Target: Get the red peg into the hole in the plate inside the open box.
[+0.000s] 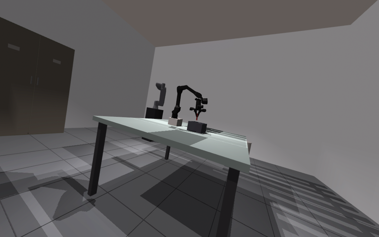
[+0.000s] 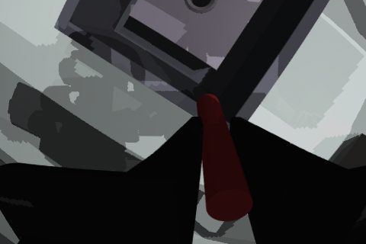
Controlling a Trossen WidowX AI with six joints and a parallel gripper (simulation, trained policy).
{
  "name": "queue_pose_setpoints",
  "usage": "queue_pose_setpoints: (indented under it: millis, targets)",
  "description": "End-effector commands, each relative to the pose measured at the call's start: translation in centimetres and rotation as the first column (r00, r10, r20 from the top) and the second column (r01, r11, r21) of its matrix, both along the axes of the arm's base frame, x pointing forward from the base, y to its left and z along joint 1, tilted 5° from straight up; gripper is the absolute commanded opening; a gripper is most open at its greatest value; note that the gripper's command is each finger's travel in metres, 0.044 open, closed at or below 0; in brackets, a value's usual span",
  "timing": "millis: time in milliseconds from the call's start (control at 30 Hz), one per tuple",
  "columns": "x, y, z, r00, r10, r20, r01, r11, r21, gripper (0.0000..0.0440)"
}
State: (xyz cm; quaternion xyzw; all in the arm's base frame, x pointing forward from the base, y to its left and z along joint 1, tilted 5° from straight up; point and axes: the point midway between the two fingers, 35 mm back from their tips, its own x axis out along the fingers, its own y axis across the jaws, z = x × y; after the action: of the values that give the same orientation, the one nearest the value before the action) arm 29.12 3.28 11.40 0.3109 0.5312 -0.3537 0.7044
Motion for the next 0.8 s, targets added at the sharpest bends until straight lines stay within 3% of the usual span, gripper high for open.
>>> queue_pose_setpoints:
  millis: [0, 433, 767]
  targets:
    - [0.9, -0.8, 0.2, 1.000, -0.008, 0.013, 0.008, 1.000, 0.005, 0.0000]
    - [4.0, -4.9, -0.7, 0.997, -0.067, 0.027, 0.066, 0.998, 0.023, 0.0003]
    - [5.3, -6.5, -3.3, 0.997, -0.079, -0.009, 0.079, 0.996, 0.043, 0.0005]
